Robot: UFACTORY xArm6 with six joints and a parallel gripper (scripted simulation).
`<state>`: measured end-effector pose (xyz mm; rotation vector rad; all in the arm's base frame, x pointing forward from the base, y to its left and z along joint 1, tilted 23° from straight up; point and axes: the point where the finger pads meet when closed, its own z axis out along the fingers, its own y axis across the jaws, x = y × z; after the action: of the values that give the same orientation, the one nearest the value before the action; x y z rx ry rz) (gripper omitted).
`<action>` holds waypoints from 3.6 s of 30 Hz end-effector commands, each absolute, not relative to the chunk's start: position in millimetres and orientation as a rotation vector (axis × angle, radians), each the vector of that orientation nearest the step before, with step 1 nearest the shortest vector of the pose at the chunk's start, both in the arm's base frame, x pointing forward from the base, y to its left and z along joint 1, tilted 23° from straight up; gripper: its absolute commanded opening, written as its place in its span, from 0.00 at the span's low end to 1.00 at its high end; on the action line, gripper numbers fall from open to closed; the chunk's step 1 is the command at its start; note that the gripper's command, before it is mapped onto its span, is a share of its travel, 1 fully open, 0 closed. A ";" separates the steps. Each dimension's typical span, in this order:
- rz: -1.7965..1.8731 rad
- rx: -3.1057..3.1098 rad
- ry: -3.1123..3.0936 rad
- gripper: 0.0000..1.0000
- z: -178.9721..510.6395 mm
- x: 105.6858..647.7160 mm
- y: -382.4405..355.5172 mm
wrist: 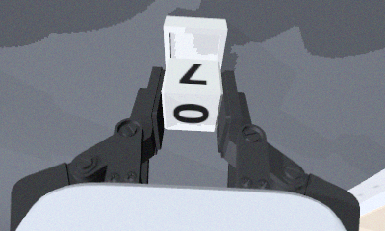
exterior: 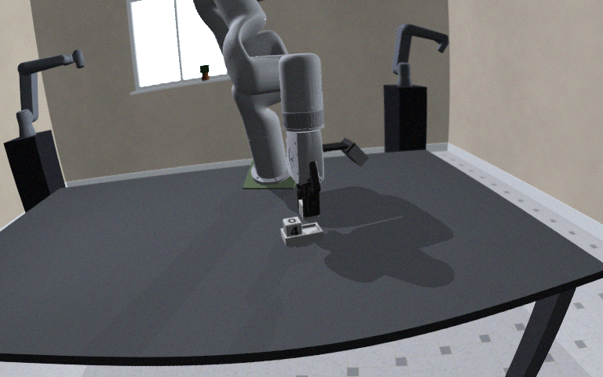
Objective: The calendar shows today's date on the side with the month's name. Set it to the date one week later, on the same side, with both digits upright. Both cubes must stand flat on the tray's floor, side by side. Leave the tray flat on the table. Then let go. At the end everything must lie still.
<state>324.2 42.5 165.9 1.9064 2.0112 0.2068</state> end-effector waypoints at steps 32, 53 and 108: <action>0.211 1.905 2.010 0.29 152.7 330.7 40.6; 0.211 1.905 2.010 0.29 143.6 334.2 39.3; 0.211 1.905 2.010 0.29 134.8 337.6 37.9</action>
<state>336.2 37.8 134.9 1.9065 2.0112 0.2069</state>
